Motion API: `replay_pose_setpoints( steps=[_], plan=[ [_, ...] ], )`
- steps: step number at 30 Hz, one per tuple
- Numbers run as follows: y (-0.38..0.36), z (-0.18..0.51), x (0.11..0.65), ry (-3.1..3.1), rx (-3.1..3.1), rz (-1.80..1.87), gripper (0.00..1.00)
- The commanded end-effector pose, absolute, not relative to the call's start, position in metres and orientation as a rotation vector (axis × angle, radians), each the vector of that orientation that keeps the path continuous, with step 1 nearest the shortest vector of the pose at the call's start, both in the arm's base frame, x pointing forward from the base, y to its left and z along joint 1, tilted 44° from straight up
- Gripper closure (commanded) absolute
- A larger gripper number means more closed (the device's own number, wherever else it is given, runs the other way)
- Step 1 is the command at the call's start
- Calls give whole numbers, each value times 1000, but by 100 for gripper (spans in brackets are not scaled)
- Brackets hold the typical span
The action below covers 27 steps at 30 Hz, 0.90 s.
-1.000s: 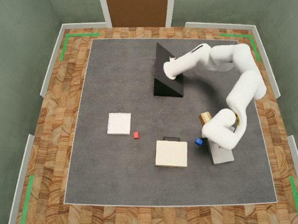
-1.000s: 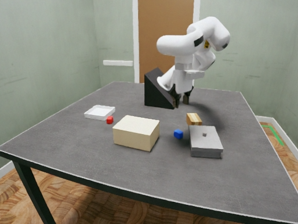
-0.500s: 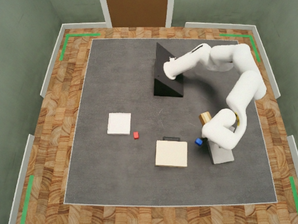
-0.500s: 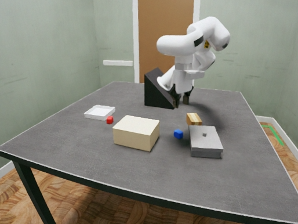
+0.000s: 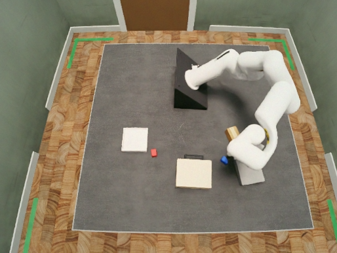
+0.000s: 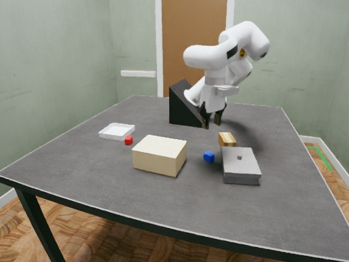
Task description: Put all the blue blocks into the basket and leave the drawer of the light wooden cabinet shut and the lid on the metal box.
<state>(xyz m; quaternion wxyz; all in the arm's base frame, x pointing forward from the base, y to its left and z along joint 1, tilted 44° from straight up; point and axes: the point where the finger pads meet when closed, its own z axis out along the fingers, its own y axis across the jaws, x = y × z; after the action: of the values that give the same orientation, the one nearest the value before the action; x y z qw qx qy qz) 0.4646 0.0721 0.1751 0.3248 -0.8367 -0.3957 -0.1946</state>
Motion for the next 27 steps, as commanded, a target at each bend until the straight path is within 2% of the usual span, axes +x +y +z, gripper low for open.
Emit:
replay_pose_setpoints(
  steps=[1, 27],
  plan=[
    [79, 168, 466, -1038, -2195, -513, 33],
    [134, 113, 473, -1038, -2195, -513, 33]
  ],
)
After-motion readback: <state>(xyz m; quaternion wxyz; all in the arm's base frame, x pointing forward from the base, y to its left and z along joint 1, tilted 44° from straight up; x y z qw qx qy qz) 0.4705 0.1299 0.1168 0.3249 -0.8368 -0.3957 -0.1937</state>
